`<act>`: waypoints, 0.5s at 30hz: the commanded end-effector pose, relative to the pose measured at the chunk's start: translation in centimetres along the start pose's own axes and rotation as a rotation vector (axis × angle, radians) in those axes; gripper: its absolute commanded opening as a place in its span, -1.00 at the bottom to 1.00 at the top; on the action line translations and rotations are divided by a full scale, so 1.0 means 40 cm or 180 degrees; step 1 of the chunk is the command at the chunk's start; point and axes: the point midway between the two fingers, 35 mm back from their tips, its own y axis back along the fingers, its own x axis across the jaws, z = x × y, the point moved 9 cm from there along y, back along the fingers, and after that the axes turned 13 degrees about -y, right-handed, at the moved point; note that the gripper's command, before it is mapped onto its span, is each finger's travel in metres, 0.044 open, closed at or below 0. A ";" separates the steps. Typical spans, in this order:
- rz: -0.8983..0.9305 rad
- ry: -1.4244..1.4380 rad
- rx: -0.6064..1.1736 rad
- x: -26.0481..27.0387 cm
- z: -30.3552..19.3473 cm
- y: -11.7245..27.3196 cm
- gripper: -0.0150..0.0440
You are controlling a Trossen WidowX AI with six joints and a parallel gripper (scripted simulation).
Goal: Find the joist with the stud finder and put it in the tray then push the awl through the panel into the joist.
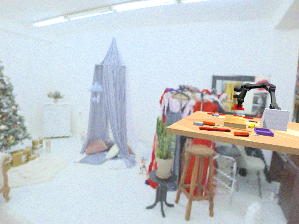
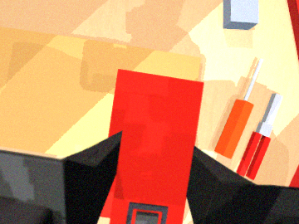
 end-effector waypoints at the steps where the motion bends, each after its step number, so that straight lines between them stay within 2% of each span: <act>1: 0.0010 -0.0007 -0.0036 -0.005 0.041 -0.013 -0.49; 15: 0.0010 -0.0009 -0.0035 -0.007 0.036 -0.053 -0.49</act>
